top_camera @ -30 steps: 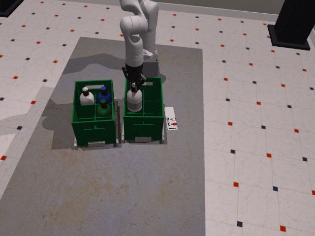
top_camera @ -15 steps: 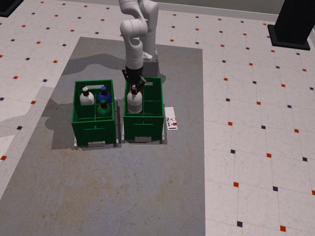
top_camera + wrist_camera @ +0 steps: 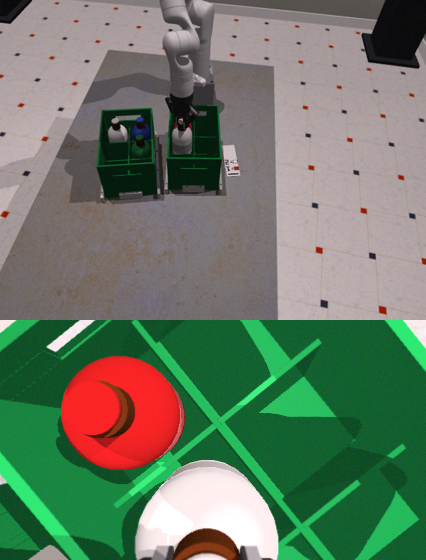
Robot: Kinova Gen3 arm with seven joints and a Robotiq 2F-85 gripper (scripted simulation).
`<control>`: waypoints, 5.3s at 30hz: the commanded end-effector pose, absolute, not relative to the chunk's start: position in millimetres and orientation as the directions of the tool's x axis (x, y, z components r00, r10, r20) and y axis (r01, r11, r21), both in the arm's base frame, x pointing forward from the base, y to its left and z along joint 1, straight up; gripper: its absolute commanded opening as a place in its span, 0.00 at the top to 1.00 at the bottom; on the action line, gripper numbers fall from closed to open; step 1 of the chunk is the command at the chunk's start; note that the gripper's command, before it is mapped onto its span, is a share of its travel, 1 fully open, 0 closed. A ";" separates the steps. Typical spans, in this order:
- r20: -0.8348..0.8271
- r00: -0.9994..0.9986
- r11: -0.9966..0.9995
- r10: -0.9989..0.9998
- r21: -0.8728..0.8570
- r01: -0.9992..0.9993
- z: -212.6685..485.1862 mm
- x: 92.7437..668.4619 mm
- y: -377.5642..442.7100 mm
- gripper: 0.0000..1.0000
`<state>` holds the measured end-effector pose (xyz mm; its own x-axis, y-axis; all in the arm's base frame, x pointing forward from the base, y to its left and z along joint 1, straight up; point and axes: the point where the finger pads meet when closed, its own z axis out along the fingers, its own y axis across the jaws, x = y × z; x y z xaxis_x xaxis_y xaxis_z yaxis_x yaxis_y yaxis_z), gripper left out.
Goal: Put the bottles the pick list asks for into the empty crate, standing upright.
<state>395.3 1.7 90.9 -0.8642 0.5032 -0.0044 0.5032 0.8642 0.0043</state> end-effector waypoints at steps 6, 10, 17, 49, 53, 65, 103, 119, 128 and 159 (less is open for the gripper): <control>-0.006 -0.864 0.864 0.503 0.005 0.503 86.5 395.8 1.7 0.90; -0.006 -0.864 0.864 0.503 0.005 0.503 82.5 395.8 1.7 0.90; -0.006 -0.864 0.864 0.503 0.005 0.503 75.5 395.9 1.7 0.90; -0.006 -0.864 0.864 0.503 0.005 0.503 56.5 396.1 1.7 0.90; -0.006 -0.864 0.864 0.503 0.005 0.503 55.5 396.1 1.7 0.90; -0.006 -0.864 0.864 0.503 0.005 0.503 49.6 396.1 1.8 0.90; -0.006 -0.864 0.864 0.503 0.005 0.503 36.5 396.2 1.8 0.90; -0.006 -0.864 0.864 0.503 0.005 0.503 32.5 396.1 1.8 0.33; -0.006 -0.864 0.864 0.503 0.005 0.503 32.5 396.1 1.8 0.33; -0.006 -0.864 0.864 0.503 0.005 0.503 91.2 395.8 1.7 0.33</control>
